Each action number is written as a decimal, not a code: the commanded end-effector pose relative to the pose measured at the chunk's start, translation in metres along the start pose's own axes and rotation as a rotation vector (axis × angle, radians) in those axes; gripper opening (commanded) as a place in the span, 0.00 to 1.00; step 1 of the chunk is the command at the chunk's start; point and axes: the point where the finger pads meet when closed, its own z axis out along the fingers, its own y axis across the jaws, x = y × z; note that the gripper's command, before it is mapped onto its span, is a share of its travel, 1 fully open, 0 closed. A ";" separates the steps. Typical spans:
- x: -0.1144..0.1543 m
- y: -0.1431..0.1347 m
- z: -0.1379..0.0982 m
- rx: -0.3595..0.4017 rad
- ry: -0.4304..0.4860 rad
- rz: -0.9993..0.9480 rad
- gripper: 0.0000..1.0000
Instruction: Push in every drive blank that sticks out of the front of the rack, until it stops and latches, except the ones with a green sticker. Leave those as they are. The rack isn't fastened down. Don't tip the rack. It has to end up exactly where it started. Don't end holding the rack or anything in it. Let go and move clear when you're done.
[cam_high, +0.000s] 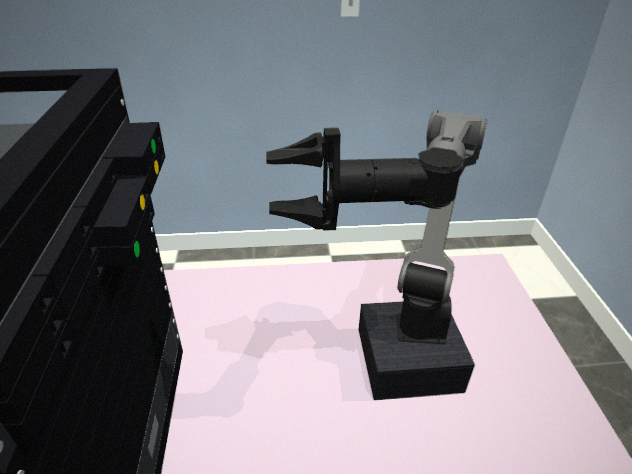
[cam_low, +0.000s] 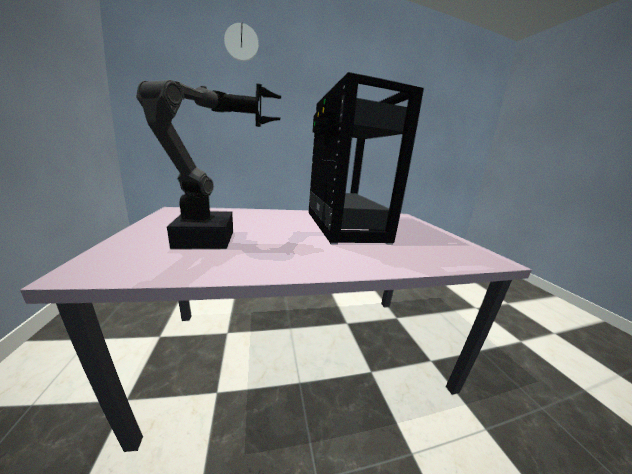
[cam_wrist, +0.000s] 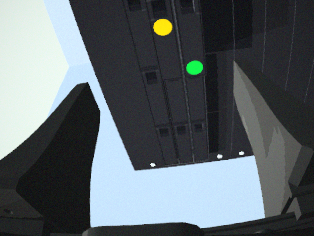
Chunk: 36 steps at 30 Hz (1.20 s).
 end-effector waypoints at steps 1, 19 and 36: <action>-0.001 0.002 0.000 -0.002 -0.001 0.003 1.00; 0.028 -0.010 0.042 -0.002 -0.001 0.003 1.00; 0.076 -0.030 0.111 -0.002 -0.001 0.003 1.00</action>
